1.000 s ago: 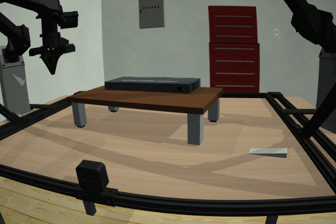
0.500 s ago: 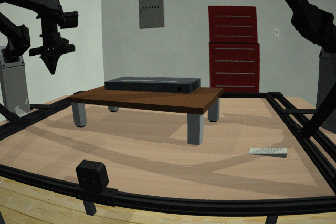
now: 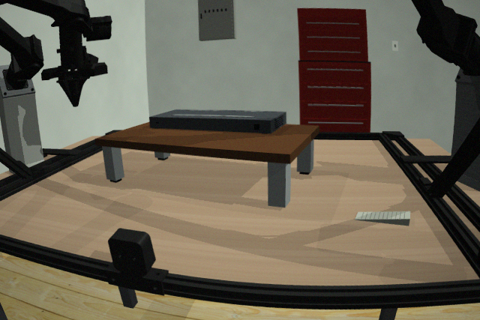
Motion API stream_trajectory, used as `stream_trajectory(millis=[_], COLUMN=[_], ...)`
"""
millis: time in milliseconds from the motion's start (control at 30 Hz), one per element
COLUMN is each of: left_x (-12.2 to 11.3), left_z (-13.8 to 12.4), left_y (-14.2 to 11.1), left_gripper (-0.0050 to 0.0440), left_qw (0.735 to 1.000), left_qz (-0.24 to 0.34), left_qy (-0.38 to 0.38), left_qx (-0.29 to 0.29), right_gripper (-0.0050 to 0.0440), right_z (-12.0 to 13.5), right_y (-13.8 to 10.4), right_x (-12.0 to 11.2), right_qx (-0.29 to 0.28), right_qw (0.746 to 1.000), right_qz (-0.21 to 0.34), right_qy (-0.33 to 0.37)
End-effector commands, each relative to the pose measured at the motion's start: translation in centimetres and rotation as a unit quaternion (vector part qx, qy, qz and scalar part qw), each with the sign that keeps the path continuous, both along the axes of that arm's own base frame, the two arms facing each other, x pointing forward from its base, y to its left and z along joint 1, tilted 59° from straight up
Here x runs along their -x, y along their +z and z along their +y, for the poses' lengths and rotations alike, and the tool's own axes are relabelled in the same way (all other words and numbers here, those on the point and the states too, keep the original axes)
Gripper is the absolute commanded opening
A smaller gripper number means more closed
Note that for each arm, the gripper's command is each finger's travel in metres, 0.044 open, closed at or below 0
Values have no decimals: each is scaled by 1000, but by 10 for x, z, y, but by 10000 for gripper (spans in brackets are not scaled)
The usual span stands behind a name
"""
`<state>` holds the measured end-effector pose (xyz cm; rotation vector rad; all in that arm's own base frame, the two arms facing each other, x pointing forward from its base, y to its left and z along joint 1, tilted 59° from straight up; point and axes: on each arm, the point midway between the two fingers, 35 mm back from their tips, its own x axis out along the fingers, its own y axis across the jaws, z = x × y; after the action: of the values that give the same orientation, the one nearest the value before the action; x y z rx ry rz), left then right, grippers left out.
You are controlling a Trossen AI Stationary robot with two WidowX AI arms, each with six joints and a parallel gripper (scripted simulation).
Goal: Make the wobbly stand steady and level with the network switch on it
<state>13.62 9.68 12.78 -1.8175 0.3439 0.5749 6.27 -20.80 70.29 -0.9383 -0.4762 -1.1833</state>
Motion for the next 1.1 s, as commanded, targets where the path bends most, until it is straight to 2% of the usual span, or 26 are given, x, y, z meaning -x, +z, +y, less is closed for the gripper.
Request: stream_trajectory(millis=[0,67,267,300,467,633,833,867,1067], left_x=[0,0,0,0,0,0,0,0,0], left_z=[0,0,0,0,0,0,0,0,0], left_y=[0,0,0,0,0,0,0,0,0], left_gripper=[0,0,0,0,0,0,0,0,0], left_qw=[1000,1000,1000,1000,1000,1000,1000,1000,1000], left_qz=[0,0,0,0,0,0,0,0,0], left_qy=[0,0,0,0,0,0,0,0,0], left_qx=[0,0,0,0,0,0,0,0,0], right_gripper=[0,0,0,0,0,0,0,0,0], right_z=[-36,-48,-48,-58,-74,-76,-76,-82,-67], right_y=[-58,-86,-86,-87,-156,-229,-229,-231,-315], right_x=[-13,-19,-19,-19,-31,-42,-42,-42,-53], right_qx=[-96,-138,-138,-147,-240,-327,-327,-336,-426], right_qw=[994,987,987,986,960,924,924,921,866], right_qz=[57,84,84,81,139,192,192,188,238], right_qy=[-4,1,1,5,24,56,56,59,108])
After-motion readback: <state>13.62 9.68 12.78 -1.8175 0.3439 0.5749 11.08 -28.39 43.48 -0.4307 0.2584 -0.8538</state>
